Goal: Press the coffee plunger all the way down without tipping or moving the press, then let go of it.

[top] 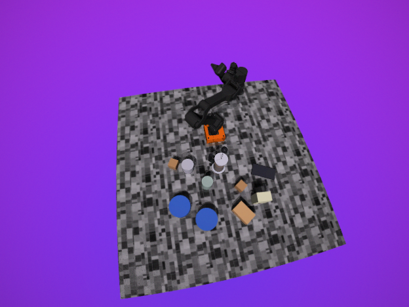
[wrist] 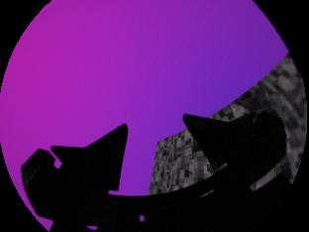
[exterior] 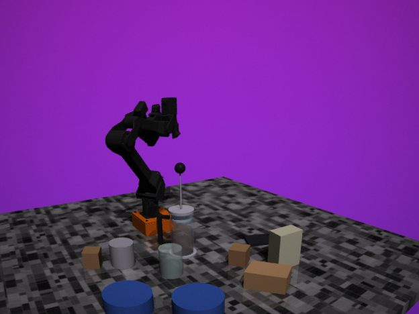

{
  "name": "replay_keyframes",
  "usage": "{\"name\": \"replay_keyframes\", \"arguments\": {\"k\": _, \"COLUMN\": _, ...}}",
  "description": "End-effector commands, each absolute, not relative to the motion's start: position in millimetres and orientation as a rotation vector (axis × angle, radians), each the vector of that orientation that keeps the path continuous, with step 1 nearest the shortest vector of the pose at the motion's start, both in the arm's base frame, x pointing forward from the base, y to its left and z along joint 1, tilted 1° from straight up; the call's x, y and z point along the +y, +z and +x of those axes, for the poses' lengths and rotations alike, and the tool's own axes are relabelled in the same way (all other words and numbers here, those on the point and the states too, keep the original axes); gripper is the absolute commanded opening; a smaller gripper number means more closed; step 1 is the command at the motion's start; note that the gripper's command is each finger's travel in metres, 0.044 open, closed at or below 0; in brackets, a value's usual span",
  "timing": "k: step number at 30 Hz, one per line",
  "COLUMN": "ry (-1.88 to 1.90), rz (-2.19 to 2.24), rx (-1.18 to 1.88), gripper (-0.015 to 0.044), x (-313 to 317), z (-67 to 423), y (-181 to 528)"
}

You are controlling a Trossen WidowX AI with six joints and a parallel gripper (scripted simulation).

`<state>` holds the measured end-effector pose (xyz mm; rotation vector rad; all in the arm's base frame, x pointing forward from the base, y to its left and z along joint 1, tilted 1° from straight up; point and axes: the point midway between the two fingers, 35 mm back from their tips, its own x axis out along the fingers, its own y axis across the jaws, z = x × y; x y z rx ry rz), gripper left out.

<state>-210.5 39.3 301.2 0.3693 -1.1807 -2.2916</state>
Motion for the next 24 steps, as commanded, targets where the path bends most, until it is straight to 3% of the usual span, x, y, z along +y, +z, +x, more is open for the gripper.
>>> {"name": "replay_keyframes", "arguments": {"k": 1, "ry": -2.304, "rz": 0.361, "rx": -1.185, "gripper": 0.0426, "x": 42, "z": -211, "y": 302}}
{"name": "replay_keyframes", "arguments": {"k": 9, "ry": -2.528, "rz": 0.215, "rx": -1.203, "gripper": 0.0440, "x": 77, "z": -212, "y": 308}}
{"name": "replay_keyframes", "arguments": {"k": 13, "ry": -2.785, "rz": 0.054, "rx": -1.265, "gripper": 0.0440, "x": 124, "z": -197, "y": 315}}
{"name": "replay_keyframes", "arguments": {"k": 24, "ry": -3.603, "rz": -0.447, "rx": -1.435, "gripper": 0.0440, "x": 234, "z": -78, "y": 329}}
